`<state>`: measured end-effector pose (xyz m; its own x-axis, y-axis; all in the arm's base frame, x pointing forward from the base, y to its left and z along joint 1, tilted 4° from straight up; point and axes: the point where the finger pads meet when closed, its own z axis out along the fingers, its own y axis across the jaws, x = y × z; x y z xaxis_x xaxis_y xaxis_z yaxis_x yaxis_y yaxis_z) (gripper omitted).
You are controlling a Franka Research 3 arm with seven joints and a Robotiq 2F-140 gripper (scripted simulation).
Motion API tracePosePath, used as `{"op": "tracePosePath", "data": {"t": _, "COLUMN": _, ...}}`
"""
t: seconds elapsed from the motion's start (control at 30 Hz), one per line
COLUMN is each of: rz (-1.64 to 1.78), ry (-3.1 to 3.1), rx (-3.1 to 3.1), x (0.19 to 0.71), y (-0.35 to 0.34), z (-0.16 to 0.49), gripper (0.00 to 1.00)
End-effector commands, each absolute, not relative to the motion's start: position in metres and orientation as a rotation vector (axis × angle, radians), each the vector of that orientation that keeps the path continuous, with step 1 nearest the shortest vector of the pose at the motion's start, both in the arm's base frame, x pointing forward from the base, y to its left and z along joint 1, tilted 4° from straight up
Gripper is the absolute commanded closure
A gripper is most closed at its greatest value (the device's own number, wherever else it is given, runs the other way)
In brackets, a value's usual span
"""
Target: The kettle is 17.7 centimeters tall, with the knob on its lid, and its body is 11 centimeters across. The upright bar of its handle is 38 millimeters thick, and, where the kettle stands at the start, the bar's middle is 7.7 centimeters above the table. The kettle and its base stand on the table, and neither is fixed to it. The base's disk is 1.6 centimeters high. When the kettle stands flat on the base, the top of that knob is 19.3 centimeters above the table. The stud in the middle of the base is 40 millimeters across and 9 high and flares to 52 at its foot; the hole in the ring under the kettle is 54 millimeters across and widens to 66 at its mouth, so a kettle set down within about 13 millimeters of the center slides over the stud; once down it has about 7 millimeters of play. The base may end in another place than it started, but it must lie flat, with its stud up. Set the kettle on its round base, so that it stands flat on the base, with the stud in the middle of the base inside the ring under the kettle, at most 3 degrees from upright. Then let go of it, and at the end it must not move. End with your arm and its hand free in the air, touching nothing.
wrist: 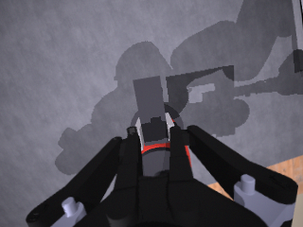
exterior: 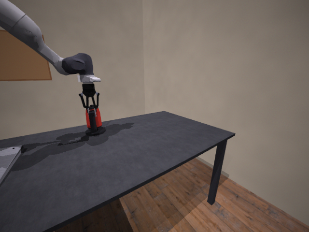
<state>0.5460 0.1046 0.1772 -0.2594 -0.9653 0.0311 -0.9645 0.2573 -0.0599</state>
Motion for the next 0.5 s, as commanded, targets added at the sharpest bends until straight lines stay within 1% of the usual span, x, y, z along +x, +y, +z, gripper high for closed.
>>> {"op": "tracePosePath", "data": {"t": 0.0, "rz": -0.114, "ry": 2.481, "rx": -1.893, "x": 0.55, "y": 0.105, "z": 0.177, "gripper": 1.0}}
{"op": "tracePosePath", "data": {"t": 0.47, "rz": -0.114, "ry": 2.481, "rx": -1.893, "x": 0.55, "y": 0.104, "z": 0.161, "gripper": 1.0}}
